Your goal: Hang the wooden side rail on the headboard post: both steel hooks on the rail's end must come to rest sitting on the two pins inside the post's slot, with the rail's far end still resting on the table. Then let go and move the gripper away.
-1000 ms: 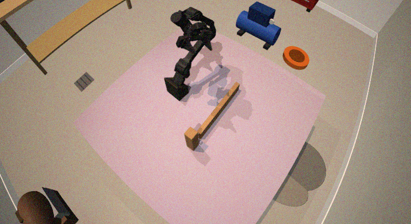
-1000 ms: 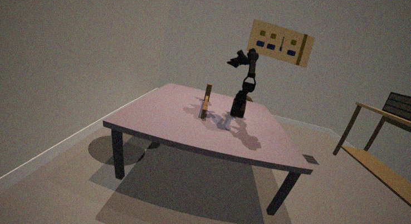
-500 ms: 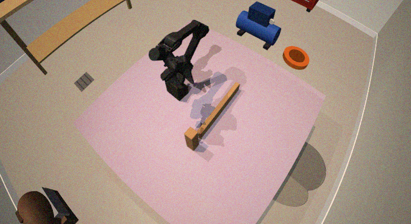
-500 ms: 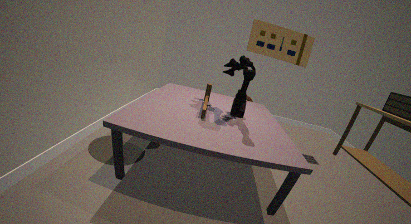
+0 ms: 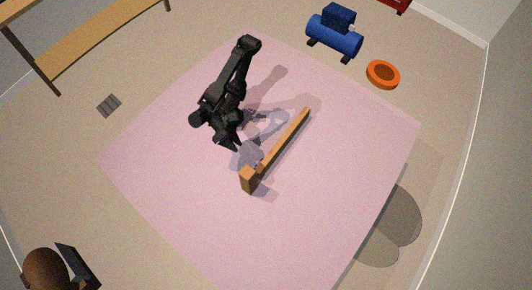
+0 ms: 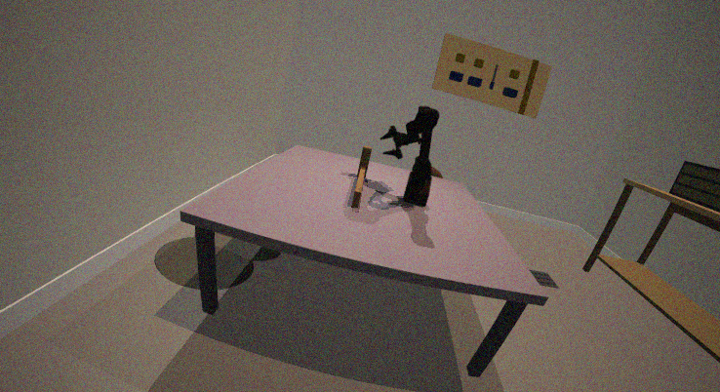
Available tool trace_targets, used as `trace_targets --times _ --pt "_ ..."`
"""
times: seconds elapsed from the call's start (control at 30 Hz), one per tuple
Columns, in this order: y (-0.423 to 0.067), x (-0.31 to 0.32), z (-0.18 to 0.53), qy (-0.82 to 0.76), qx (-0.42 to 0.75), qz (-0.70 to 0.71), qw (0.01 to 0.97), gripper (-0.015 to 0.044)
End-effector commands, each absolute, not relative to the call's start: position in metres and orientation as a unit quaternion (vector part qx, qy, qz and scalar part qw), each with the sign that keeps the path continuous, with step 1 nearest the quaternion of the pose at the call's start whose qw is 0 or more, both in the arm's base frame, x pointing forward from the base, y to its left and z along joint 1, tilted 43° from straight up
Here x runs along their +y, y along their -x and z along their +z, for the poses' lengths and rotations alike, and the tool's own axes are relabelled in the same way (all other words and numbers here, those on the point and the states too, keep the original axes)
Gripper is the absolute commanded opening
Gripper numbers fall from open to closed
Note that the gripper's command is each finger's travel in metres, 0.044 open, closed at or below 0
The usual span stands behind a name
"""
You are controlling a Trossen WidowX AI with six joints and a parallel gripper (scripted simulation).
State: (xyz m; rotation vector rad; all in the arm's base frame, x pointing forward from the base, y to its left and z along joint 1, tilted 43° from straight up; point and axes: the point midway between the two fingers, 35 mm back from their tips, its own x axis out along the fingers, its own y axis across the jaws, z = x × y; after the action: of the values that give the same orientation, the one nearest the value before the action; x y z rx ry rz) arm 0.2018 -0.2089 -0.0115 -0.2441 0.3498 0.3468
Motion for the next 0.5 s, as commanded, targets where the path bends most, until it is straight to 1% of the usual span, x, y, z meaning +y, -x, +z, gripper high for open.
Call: trace_targets --times 0.0,0.17,0.47 --pt "-0.202 -0.181 -0.042 0.159 0.159 0.201 0.954 0.0440" --pt "-0.200 -0.146 -0.071 0.209 0.140 0.235 0.939 0.0440" --pt "-0.200 -0.145 -0.072 0.211 0.139 0.236 0.938 0.0440"
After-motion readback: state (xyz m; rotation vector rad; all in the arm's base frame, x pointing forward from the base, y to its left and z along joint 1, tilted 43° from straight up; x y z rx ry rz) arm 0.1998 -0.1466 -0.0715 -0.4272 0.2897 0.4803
